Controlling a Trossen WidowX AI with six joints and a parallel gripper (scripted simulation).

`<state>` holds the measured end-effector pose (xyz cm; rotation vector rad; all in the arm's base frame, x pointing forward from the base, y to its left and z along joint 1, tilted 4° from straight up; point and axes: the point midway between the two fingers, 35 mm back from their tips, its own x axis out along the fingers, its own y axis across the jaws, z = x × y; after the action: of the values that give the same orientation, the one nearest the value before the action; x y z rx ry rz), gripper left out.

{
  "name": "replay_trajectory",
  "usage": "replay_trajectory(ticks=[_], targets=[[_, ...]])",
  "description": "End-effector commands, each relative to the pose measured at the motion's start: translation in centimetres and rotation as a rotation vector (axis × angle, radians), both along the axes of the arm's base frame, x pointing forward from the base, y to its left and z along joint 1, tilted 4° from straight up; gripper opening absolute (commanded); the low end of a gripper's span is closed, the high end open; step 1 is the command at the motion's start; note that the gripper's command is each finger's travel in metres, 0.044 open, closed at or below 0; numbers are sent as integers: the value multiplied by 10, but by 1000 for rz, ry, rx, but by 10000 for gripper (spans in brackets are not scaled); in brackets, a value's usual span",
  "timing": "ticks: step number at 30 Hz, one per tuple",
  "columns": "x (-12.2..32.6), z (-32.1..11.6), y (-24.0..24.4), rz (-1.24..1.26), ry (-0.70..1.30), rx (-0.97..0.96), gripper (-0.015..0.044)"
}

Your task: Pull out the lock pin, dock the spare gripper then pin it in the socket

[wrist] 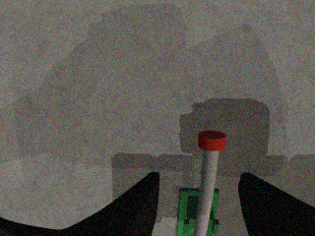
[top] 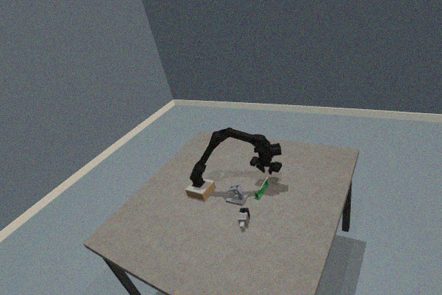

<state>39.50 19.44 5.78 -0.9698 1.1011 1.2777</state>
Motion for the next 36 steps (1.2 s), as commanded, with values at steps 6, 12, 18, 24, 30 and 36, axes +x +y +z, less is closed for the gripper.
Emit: replay_trajectory(ticks=[6,12,18,24,30,36], targets=[[-1,22,-2,-2,3,-1,200],[-2,36,-3,-4,8,-3,200],[-2,30,-3,-5,9,-4,331],[-1,78,-62,5,-46,-44,180],[-3,85,-71,7,-54,-51,180],[-1,65,-69,7,-54,-51,180]])
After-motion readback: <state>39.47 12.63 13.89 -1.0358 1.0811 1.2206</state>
